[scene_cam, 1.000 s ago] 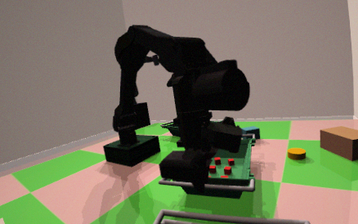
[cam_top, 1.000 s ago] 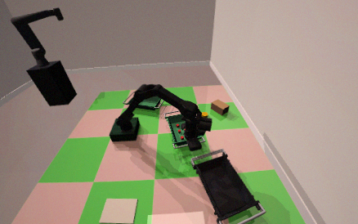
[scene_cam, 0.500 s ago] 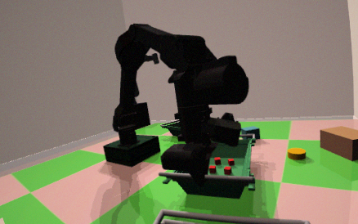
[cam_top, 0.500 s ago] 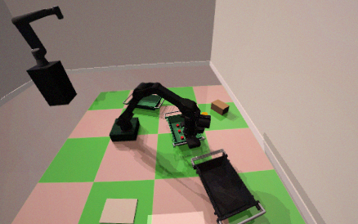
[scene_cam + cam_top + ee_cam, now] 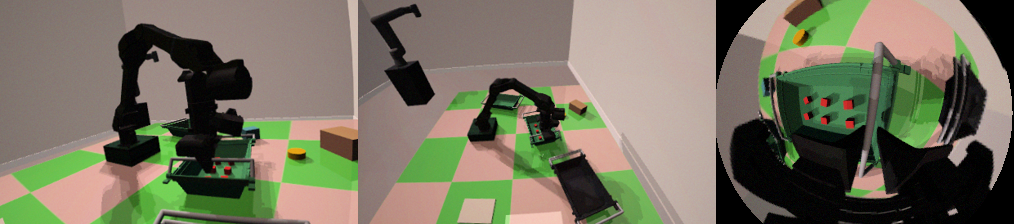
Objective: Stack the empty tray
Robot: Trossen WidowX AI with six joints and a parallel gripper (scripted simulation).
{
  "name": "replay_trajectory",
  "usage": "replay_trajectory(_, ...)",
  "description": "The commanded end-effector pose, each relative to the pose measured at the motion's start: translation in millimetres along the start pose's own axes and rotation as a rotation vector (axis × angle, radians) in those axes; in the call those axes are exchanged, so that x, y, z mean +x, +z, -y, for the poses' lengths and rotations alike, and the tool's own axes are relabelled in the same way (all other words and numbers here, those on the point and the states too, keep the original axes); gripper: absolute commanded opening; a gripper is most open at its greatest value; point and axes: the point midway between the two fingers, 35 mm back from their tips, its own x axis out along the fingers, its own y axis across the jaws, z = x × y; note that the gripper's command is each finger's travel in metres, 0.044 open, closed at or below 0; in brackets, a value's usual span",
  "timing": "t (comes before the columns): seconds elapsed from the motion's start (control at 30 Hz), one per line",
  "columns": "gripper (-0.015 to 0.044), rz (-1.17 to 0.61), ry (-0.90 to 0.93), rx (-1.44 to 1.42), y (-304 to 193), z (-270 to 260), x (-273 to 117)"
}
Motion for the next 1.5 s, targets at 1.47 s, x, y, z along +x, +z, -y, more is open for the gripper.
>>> replay_trajectory(1.47, 0.0083, 0.006, 0.002, 0.008, 2, -8, -39)
